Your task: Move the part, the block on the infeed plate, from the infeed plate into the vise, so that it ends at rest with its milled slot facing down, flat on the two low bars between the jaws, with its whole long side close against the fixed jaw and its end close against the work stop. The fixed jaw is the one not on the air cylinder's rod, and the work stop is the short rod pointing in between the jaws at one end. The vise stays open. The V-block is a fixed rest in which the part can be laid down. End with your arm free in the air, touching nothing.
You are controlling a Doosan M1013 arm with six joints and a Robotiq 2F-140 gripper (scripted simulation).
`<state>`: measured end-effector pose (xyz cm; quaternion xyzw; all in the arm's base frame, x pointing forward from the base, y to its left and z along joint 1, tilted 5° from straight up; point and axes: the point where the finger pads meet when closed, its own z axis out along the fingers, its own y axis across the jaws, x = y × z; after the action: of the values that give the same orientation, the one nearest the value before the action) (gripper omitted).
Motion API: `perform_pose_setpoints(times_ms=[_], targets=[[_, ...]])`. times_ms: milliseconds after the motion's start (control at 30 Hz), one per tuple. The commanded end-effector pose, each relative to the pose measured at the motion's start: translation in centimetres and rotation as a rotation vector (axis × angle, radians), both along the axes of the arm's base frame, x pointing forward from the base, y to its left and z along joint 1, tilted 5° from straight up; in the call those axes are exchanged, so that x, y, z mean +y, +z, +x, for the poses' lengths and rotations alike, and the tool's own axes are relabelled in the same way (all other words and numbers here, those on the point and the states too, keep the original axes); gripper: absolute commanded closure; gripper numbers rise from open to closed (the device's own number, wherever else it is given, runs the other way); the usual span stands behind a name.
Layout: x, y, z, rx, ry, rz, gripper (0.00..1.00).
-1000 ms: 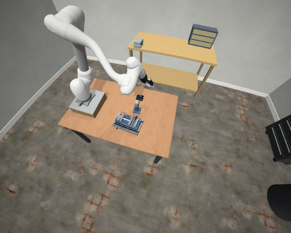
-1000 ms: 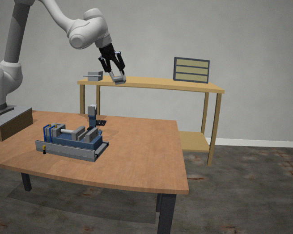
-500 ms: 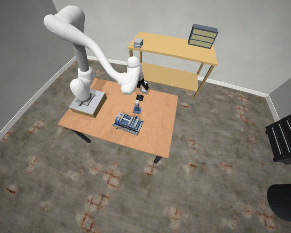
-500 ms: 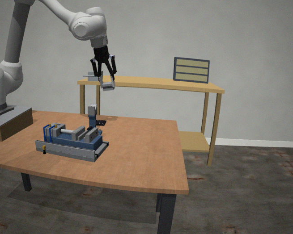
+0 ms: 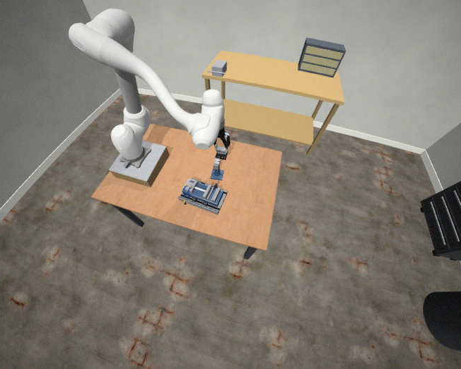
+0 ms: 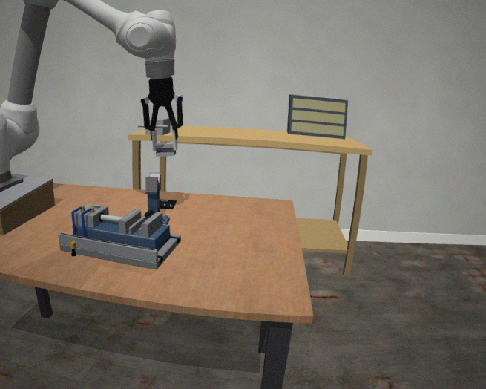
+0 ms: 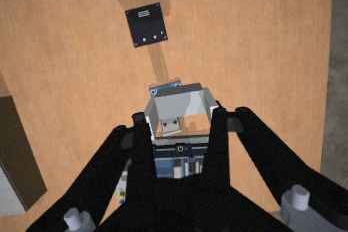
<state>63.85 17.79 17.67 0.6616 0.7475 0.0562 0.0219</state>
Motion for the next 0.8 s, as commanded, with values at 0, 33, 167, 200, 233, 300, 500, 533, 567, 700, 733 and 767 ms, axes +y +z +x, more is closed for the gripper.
perform_pose_setpoints(times_ms=[0,33,167,200,233,300,500,533,567,700,733,767], targets=[[-1.3,0.0,-0.6,0.018,0.021,-0.033,1.0],[-1.6,0.0,-0.7,0.021,0.024,-0.041,1.0],[-2.2,0.0,-0.9,0.028,0.031,-0.056,1.0],[-2.4,0.0,-1.0,0.032,0.034,-0.062,1.0],[-2.6,0.0,-1.1,0.035,0.037,-0.069,1.0],[-3.1,0.0,-1.3,0.04,0.042,-0.08,1.0],[-4.0,0.0,-1.7,0.053,0.053,-0.105,1.0],[-4.1,0.0,-1.7,0.054,0.055,-0.109,1.0],[-4.2,0.0,-1.8,0.055,0.056,-0.111,1.0],[-4.5,0.0,-1.9,0.059,0.059,-0.118,1.0],[-4.5,0.0,-1.9,0.059,0.059,-0.118,1.0],[-4.5,0.0,-1.9,0.059,0.059,-0.119,1.0]])
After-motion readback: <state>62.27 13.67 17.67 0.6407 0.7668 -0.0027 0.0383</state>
